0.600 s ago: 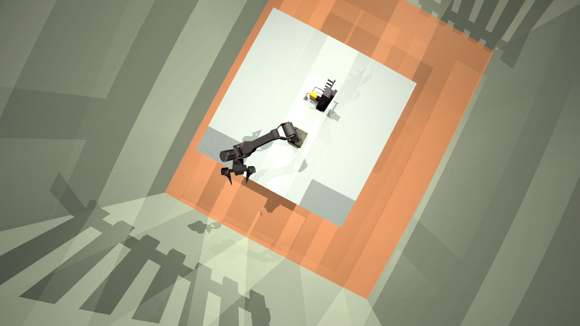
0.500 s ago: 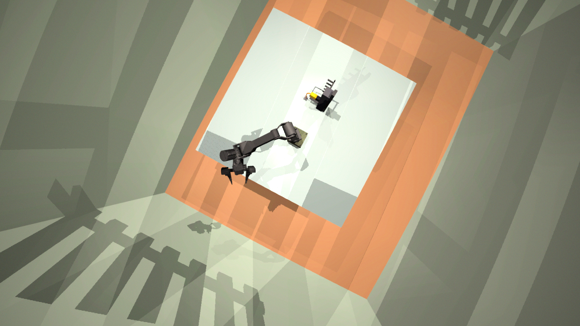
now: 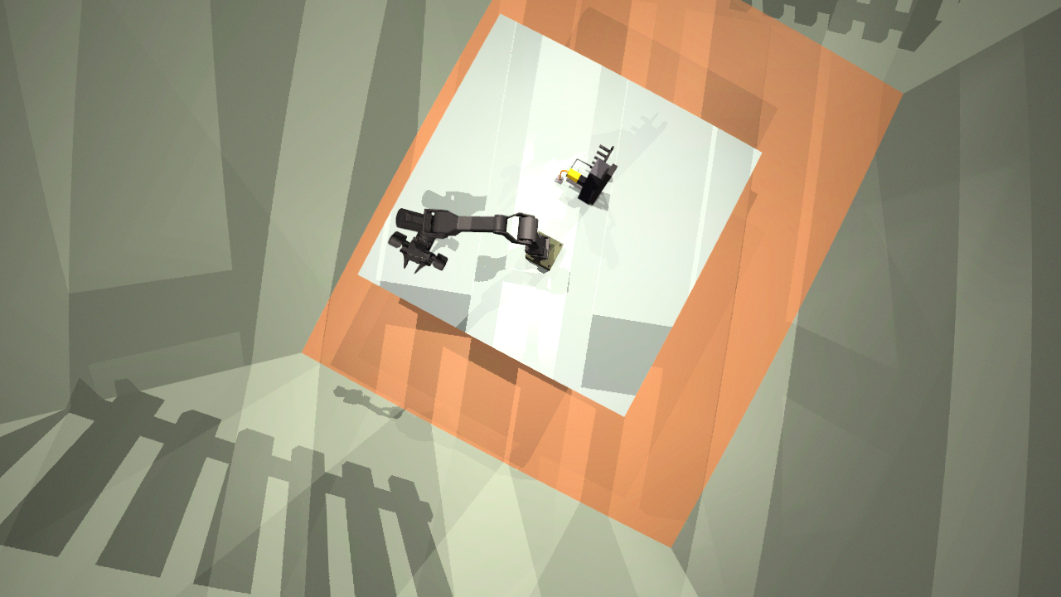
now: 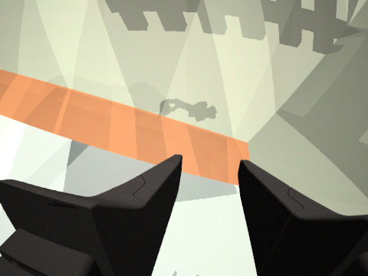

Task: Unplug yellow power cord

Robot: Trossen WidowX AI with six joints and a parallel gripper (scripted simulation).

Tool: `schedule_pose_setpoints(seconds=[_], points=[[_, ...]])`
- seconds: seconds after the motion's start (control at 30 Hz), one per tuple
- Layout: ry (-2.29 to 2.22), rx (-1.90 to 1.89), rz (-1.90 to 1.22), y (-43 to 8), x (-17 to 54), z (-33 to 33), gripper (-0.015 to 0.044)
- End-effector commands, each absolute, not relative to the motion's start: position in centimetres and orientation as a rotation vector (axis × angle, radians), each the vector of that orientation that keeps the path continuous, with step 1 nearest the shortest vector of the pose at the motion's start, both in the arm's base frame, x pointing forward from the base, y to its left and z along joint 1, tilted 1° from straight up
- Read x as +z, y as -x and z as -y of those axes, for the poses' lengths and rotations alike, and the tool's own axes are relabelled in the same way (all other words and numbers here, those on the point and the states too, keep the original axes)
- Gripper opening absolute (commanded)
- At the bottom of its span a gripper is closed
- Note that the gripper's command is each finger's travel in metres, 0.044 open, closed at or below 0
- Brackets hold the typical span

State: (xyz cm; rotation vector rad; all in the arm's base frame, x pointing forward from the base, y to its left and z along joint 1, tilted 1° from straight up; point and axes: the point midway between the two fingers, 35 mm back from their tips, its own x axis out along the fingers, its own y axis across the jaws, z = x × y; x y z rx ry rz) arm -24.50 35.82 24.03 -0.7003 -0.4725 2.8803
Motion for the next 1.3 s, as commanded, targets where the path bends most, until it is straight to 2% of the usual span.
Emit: schedule_pose_setpoints(seconds=[0.0, 0.33, 0.6, 0.97, 1.27], points=[[0.806, 2.712, 0.368, 18.8, 22.6, -39.0, 0.0160], [0.994, 2.302, 0.125, 3.1, 19.1, -42.1, 0.0160], [1.128, 1.965, -0.184, -10.8, 15.9, -39.3, 0.0160], [1.208, 1.530, -0.647, -26.1, 12.4, -27.0, 0.0160], [1.177, 1.233, -1.051, -31.9, 10.5, -12.6, 0.0160]])
